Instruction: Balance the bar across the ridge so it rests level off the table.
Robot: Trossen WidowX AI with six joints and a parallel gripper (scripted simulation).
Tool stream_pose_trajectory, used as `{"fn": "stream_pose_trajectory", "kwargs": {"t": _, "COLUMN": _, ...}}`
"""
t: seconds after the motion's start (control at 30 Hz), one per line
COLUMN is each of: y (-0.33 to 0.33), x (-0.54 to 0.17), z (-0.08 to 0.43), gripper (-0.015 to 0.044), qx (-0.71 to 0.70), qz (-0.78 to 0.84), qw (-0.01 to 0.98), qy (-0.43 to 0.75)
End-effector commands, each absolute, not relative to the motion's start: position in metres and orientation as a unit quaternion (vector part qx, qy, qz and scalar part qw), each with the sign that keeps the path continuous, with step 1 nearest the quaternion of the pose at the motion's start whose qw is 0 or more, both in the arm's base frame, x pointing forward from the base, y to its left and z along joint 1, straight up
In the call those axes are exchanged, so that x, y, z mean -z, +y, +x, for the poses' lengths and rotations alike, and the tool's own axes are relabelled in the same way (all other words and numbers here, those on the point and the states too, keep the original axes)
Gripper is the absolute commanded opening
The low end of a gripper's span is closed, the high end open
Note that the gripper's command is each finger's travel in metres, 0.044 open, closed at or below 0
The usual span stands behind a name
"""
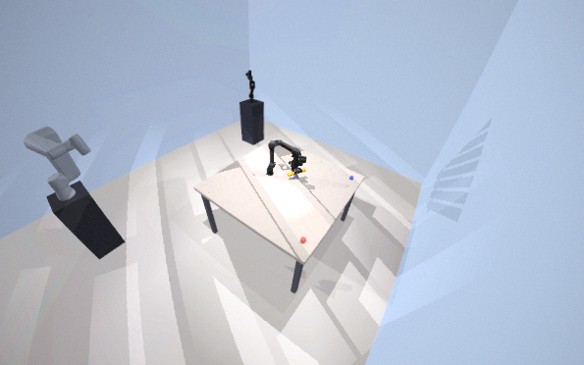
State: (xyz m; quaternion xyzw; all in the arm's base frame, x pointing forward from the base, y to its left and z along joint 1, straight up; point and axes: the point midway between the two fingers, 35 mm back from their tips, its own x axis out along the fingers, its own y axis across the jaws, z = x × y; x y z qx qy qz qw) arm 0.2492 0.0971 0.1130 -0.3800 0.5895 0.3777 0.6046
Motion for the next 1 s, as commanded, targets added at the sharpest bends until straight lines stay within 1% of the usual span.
{"fn": "stream_pose_trajectory", "kwargs": {"t": 0.0, "y": 0.0971, "x": -0.1130, "z": 0.2492, "gripper": 0.0000, "qx": -0.378, "qz": -0.380, "qw": 0.605, "qy": 0.589}}
{"fn": "stream_pose_trajectory", "kwargs": {"t": 0.33, "y": 0.0971, "x": -0.1130, "z": 0.2492, "gripper": 0.0000, "qx": -0.378, "qz": -0.380, "qw": 0.605, "qy": 0.589}}
{"fn": "stream_pose_trajectory", "kwargs": {"t": 0.53, "y": 0.0971, "x": -0.1130, "z": 0.2492, "gripper": 0.0157, "qx": -0.378, "qz": -0.380, "qw": 0.605, "qy": 0.589}}
{"fn": "stream_pose_trajectory", "kwargs": {"t": 0.57, "y": 0.0971, "x": -0.1130, "z": 0.2492, "gripper": 0.0167, "qx": -0.378, "qz": -0.380, "qw": 0.605, "qy": 0.589}}
{"fn": "stream_pose_trajectory", "kwargs": {"t": 0.97, "y": 0.0971, "x": -0.1130, "z": 0.2492, "gripper": 0.0167, "qx": -0.378, "qz": -0.380, "qw": 0.605, "qy": 0.589}}
